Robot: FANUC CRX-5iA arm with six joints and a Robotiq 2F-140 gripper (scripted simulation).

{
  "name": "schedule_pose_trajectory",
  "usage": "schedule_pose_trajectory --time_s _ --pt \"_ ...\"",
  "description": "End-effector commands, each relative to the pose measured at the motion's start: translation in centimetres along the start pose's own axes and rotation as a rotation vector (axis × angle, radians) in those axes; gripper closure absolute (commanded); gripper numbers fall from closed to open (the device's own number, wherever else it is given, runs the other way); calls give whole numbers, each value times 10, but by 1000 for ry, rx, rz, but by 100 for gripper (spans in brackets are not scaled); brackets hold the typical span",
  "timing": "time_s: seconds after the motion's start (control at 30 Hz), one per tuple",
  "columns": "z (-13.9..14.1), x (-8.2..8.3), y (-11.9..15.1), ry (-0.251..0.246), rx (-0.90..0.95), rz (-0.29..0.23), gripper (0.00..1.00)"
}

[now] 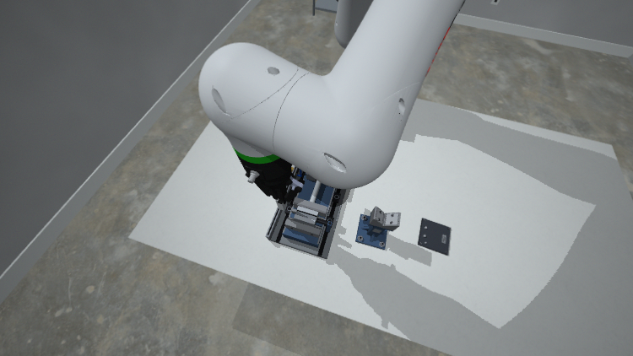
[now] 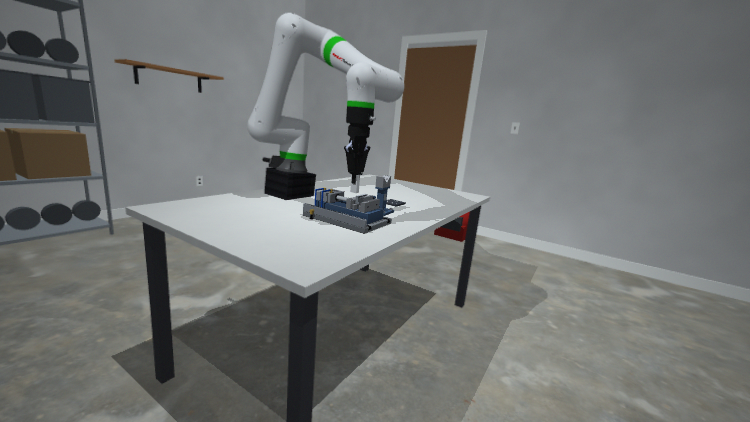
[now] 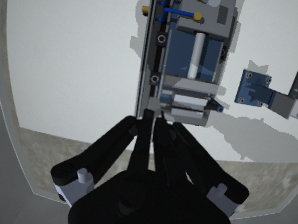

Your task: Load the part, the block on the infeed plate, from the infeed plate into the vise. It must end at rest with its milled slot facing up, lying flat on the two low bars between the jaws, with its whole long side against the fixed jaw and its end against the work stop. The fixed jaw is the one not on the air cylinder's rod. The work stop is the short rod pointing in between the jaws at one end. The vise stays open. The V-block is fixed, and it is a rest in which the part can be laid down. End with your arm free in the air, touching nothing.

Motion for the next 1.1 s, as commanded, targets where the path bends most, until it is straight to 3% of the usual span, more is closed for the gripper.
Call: schedule_pose_trajectory --time_s 0.0,0.43,1.07 --pt "0 6 0 0 0 0 100" --pt "0 32 0 0 0 0 100" --pt "0 35 0 0 0 0 100"
Point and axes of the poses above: the point where the finger pads meet when closed, its own x axis back along the fingers, its own z axis across the jaws, y = z × x, the point moved 9 cm from there along x, back along the fingers, and after that the axes turned 15 degrees about x, right-handed, at the moved point
